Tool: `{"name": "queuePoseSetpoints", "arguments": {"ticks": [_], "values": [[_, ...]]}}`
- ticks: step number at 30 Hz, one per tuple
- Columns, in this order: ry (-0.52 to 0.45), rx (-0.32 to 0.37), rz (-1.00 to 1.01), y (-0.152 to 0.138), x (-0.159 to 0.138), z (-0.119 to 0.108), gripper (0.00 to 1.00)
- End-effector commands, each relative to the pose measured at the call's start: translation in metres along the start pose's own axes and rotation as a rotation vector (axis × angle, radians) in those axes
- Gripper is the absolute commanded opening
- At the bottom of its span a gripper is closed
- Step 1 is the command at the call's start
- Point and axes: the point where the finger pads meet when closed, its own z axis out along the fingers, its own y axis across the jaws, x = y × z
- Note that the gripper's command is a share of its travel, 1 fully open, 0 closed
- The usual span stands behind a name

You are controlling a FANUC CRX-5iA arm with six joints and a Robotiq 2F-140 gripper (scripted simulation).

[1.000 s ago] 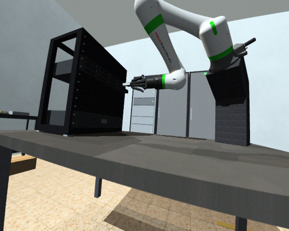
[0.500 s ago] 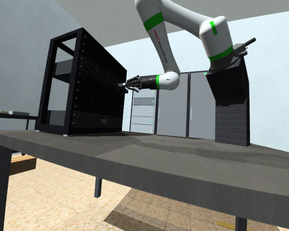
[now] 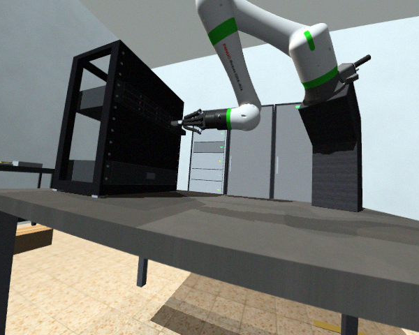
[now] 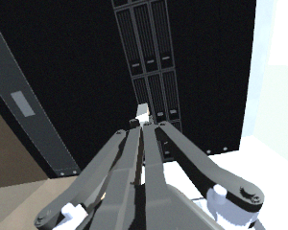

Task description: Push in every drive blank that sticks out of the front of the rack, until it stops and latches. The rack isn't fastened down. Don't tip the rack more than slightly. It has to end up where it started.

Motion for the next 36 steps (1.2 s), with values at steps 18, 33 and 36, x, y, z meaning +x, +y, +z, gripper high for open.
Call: {"name": "queuePoseSetpoints", "arguments": {"ticks": [18,33,36], "values": [[0.0,-0.001,0.0,0.001,0.0,0.003,0.1],[0.0,-0.001,0.0,0.001,0.0,0.01,0.1],[0.0,-0.001,0.0,0.001,0.0,0.011,0.1]]}}
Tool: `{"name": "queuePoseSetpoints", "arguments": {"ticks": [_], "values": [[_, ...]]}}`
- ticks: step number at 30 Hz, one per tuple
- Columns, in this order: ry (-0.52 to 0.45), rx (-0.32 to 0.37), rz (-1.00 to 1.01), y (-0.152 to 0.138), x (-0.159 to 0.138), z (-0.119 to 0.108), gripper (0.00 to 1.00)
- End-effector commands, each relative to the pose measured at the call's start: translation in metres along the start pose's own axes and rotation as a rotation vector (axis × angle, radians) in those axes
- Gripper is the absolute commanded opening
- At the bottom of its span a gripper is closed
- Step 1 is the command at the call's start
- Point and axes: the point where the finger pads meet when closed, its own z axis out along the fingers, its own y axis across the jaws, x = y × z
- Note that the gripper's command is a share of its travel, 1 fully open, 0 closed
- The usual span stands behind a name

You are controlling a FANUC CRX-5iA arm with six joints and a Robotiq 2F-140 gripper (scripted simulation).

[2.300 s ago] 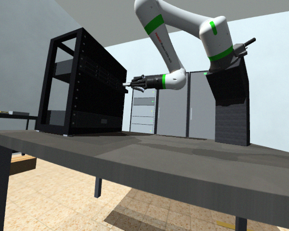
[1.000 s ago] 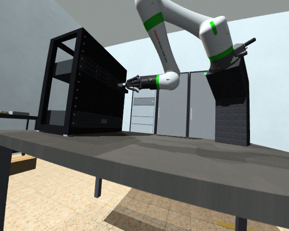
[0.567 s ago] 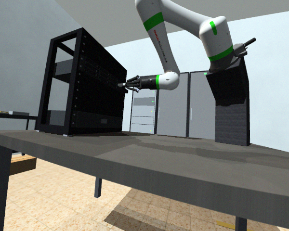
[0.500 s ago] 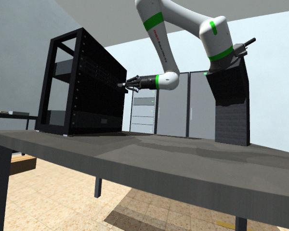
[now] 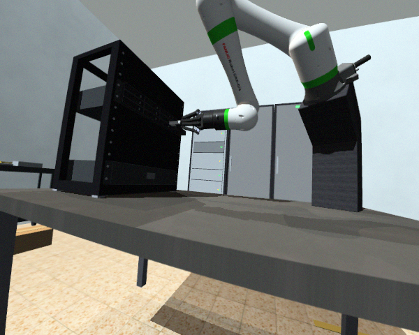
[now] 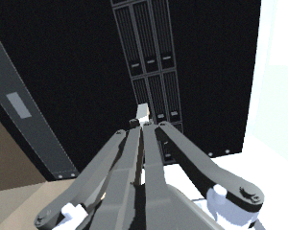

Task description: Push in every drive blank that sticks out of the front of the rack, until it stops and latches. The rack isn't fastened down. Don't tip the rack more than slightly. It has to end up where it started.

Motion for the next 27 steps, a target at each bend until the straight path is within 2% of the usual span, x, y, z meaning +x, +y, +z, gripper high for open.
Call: {"name": "queuePoseSetpoints", "arguments": {"ticks": [1,27], "values": [[0.0,-0.001,0.0,0.001,0.0,0.003,0.1],[0.0,-0.001,0.0,0.001,0.0,0.02,0.1]]}}
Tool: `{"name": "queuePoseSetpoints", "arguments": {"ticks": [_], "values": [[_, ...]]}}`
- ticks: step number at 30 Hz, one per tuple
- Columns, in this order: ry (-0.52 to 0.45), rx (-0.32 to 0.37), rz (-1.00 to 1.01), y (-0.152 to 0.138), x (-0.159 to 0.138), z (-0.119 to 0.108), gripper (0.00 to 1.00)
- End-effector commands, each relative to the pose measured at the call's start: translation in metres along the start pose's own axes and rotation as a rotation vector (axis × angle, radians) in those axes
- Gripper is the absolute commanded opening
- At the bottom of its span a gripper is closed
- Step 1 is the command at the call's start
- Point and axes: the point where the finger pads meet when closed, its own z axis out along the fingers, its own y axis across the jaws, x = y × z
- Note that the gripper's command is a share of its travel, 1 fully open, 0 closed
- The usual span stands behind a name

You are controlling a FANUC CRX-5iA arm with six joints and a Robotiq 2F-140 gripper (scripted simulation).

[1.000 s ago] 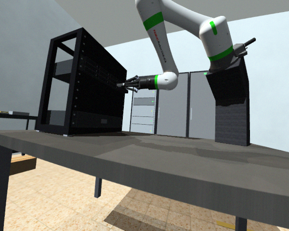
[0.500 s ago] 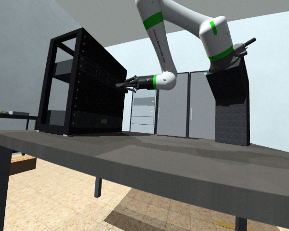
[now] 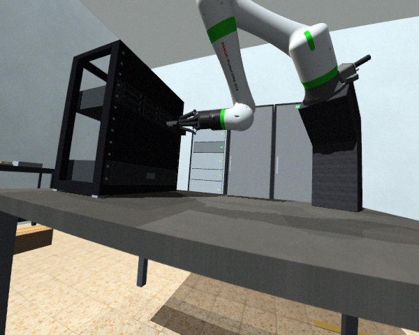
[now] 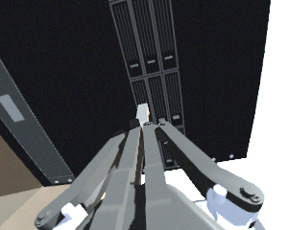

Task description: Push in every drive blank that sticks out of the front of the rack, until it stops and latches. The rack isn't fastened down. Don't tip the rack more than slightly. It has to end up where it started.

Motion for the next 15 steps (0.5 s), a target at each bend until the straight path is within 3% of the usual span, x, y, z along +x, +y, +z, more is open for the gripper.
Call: {"name": "queuePoseSetpoints", "arguments": {"ticks": [1,15], "values": [[0.0,-0.001,0.0,0.0006,-0.0002,0.0022,0.1],[0.0,-0.001,0.0,0.0007,-0.0002,0.005,0.1]]}}
